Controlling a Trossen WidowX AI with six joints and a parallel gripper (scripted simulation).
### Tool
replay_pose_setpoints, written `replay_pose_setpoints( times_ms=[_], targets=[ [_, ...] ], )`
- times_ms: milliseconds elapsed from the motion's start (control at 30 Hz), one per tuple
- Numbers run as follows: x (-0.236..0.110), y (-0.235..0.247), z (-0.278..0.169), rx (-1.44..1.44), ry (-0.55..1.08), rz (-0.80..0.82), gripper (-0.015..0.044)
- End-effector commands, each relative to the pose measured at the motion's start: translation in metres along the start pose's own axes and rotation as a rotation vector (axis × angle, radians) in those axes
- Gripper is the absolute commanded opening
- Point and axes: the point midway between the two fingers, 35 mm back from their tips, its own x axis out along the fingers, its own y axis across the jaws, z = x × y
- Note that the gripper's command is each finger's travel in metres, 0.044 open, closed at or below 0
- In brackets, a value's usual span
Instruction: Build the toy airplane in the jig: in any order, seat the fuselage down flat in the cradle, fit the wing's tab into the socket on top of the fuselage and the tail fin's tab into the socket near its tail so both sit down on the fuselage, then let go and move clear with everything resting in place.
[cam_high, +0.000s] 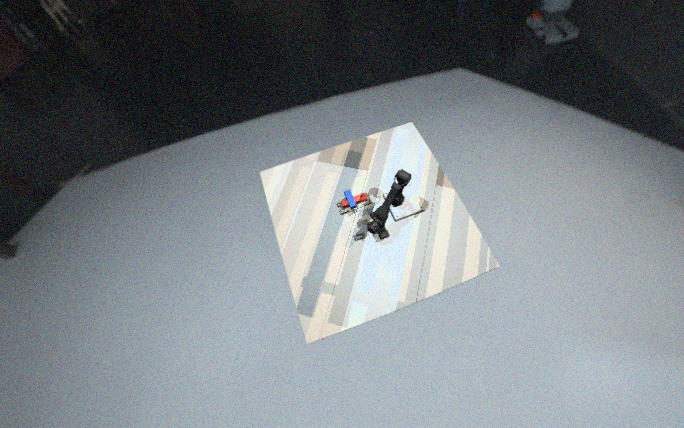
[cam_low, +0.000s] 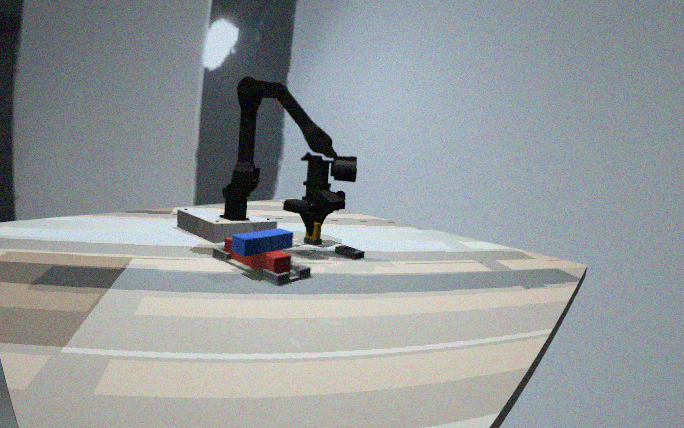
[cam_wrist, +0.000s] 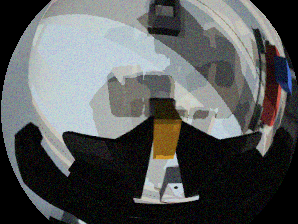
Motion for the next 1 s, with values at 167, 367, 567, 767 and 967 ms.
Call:
replay_pose_setpoints(
  times_ms=[167,367,567,767,967],
  targets=[
    [-0.004,0.001,0.0,0.004,0.003,0.002,0.0],
    [-0.021,0.003,0.004,0.004,0.002,0.003,0.0],
    [-0.039,0.005,0.007,0.007,0.001,0.004,0.0],
    [-0.058,0.006,0.008,0.008,0.0,0.005,0.0],
    [-0.077,0.005,0.008,0.007,0.001,0.004,0.0]
  ],
)
